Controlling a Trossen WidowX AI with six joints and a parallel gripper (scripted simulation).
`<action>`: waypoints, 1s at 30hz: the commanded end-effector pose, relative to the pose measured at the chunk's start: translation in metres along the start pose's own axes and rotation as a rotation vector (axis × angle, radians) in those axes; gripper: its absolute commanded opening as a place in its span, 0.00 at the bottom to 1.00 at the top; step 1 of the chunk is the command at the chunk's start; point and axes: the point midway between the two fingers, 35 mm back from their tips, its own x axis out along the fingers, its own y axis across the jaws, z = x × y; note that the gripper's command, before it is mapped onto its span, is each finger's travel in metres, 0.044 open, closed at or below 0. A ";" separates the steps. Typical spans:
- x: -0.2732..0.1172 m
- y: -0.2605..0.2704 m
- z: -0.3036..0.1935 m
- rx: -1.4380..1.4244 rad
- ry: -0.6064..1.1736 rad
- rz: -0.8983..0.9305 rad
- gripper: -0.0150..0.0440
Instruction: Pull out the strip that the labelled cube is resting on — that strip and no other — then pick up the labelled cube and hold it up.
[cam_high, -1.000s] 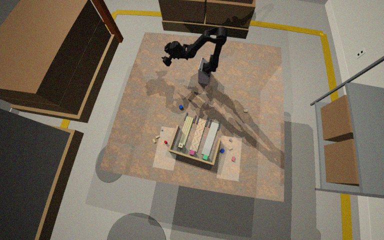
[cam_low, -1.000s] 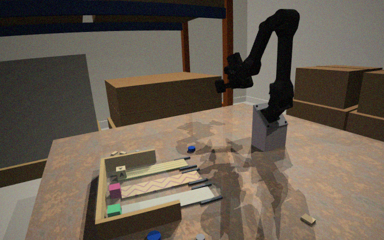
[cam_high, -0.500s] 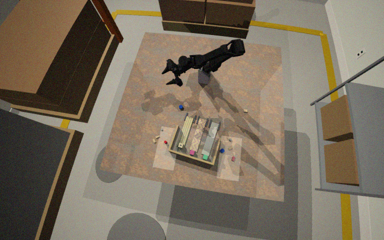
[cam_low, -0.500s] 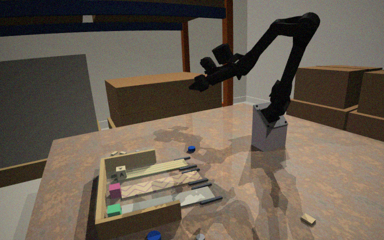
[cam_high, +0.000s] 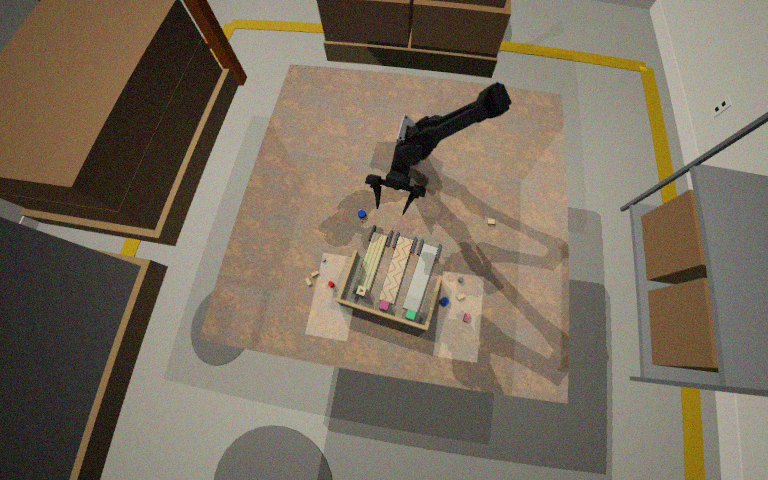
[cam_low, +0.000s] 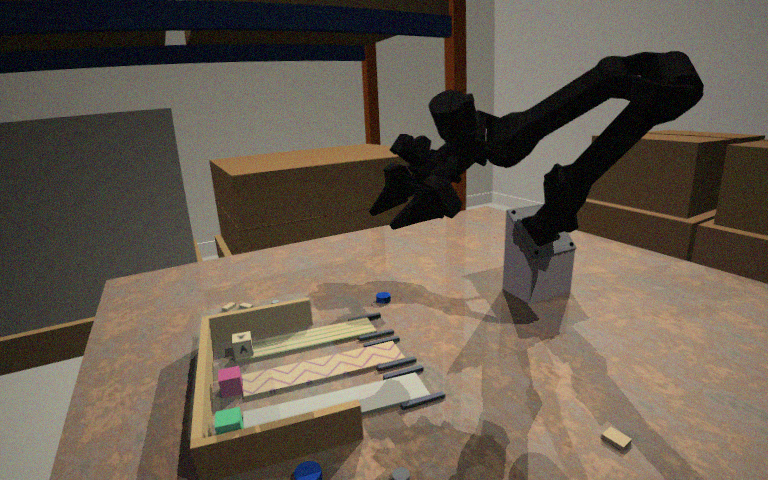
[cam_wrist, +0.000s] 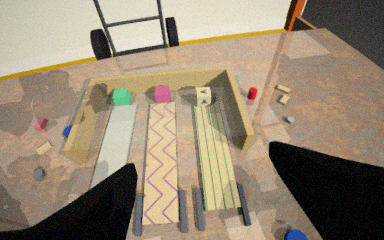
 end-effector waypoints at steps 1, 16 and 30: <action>0.002 0.036 -0.007 -0.045 0.035 0.127 0.93; 0.007 0.033 -0.006 -0.039 0.057 0.119 0.84; 0.095 -0.015 -0.018 0.029 0.582 0.006 0.25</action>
